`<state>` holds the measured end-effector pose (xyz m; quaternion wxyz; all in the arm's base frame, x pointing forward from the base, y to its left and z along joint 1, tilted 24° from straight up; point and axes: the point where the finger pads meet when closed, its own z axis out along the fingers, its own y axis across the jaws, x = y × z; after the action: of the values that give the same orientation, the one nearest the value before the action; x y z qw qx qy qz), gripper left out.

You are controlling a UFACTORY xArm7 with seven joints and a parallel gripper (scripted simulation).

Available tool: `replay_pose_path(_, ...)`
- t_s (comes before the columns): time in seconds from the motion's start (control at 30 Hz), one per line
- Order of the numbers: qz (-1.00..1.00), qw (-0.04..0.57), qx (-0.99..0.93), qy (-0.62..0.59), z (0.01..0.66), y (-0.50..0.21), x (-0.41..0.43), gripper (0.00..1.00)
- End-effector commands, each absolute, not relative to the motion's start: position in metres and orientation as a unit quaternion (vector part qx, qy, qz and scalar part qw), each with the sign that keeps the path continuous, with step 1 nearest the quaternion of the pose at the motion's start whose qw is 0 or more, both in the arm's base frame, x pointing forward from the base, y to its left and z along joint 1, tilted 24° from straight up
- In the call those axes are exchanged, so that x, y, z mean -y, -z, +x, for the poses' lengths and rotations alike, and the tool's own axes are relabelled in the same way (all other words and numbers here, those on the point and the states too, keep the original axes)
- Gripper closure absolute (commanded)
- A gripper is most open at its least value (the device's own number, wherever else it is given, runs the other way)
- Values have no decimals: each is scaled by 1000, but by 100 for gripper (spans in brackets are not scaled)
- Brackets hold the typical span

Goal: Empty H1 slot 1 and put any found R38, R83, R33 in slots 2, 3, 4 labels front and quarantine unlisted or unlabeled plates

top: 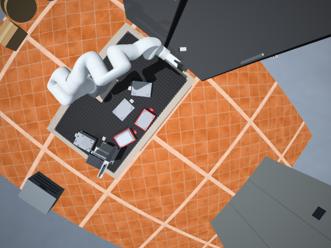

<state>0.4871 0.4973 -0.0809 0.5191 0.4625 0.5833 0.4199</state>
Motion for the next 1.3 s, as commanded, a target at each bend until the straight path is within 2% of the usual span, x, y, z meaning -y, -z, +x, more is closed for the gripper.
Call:
replay_pose_path(0.0, 463, 519, -582, -422, 487, 78, -499, 0)
replay_pose_path(0.53, 463, 519, -582, -422, 487, 78, -499, 0)
replay_pose_path(1.27, 463, 518, -582, -422, 486, 17, -527, 0)
